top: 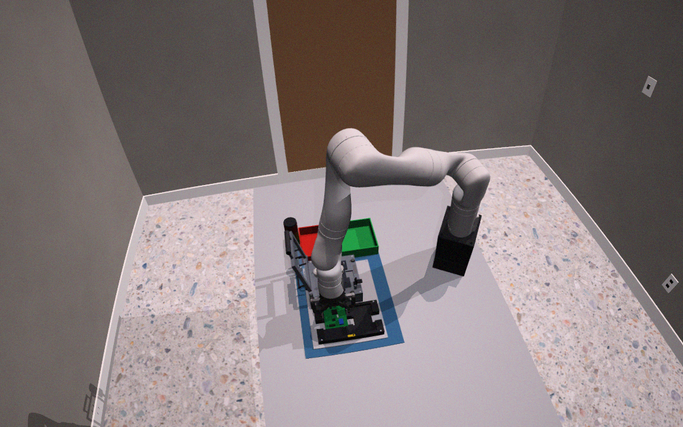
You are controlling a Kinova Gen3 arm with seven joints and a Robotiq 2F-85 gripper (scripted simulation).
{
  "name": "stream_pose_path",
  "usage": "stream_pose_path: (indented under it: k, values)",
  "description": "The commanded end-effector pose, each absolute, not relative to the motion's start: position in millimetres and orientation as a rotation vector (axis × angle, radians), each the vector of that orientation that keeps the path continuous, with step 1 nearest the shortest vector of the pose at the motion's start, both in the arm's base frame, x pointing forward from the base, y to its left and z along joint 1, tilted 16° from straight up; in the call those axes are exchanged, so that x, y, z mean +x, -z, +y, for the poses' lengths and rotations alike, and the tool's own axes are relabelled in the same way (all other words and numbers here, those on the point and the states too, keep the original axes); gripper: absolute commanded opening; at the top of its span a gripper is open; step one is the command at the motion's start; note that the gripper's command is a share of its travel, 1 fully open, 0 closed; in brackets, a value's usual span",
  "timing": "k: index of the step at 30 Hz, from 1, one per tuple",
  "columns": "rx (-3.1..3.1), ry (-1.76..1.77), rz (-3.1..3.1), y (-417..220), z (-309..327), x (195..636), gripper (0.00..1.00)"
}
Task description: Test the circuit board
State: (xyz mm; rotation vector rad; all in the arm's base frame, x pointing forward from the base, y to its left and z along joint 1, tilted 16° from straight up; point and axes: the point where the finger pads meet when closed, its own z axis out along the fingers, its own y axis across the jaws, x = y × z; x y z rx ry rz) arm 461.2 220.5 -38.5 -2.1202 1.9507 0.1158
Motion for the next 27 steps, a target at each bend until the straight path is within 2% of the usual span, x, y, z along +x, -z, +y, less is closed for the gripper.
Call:
stream_pose_path:
  k: [1, 27]
  values:
    - [-2.112, -0.101, 1.936, 17, 220, 465, 0.77]
    - [-2.112, -0.101, 1.936, -1, 215, 462, 0.77]
